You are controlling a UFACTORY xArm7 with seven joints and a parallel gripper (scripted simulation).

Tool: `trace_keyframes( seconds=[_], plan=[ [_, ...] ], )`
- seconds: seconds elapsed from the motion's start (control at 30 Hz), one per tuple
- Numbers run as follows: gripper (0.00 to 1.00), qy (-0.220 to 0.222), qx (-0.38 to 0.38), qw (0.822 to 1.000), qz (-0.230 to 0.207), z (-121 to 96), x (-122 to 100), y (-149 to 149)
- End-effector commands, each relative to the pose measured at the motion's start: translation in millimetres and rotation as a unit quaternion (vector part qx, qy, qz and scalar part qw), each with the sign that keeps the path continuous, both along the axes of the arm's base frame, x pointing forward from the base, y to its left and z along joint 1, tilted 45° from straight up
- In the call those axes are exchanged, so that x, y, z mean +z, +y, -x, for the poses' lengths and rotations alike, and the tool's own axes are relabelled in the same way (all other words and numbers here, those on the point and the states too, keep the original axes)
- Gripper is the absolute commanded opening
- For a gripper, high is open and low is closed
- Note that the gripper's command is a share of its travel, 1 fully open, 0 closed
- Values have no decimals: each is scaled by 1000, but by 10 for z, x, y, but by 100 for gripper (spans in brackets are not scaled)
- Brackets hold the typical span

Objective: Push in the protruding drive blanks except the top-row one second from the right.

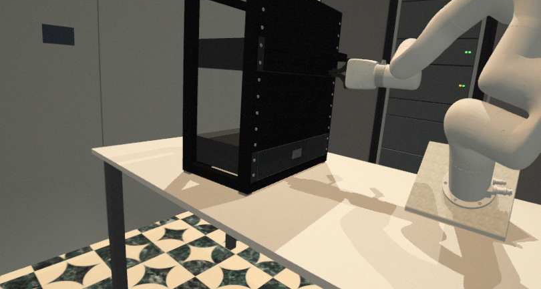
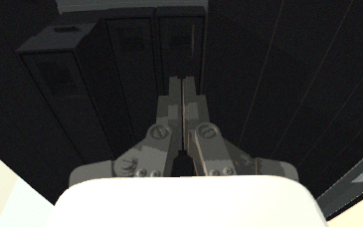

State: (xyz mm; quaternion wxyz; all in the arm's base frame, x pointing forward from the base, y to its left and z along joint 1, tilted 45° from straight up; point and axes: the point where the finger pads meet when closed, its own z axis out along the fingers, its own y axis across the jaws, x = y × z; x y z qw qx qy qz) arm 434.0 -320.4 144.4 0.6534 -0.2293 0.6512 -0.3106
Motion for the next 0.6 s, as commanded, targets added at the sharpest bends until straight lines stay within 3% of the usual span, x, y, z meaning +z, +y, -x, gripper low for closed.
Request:
trace_keyframes(
  seconds=[0.0, 0.33, 0.57],
  plan=[
    [0, 0, 0, 1000, 2, -22, 15, -20],
    [0, 0, 0, 1000, 2, 22, 13, -16],
    [0, 0, 0, 1000, 2, 341, -2, 19]
  ],
)
